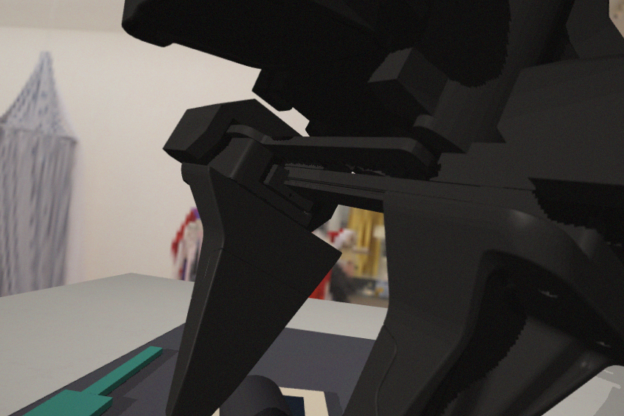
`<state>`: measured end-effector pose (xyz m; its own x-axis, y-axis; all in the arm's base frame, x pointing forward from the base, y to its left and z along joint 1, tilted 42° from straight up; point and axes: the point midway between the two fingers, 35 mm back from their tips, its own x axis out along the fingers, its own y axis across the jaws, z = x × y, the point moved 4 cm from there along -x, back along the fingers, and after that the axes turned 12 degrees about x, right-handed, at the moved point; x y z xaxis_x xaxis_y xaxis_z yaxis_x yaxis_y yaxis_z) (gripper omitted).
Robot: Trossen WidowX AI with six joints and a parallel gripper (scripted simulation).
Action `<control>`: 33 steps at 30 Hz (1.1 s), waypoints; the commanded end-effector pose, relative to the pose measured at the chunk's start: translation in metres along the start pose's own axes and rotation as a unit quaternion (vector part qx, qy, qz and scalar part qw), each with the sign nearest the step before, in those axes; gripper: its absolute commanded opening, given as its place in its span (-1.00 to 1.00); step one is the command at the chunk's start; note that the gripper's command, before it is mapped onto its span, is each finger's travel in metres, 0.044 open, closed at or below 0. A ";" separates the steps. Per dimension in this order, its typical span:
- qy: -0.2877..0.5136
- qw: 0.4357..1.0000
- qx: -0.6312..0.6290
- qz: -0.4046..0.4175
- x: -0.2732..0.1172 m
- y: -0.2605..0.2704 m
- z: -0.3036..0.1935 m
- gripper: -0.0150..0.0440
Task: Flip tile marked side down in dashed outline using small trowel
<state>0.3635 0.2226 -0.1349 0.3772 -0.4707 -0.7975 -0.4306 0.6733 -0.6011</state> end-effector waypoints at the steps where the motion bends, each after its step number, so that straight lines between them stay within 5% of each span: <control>1: -0.024 0.998 0.066 -0.002 -0.002 0.002 -0.002 0.53; 17: -0.100 0.947 0.304 0.019 -0.003 0.010 -0.015 0.53; 33: -0.157 0.837 0.520 0.068 -0.007 0.011 -0.036 0.53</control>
<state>0.3315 0.2179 -0.1391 0.6316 -0.2938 -0.7175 0.3395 0.9368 -0.0848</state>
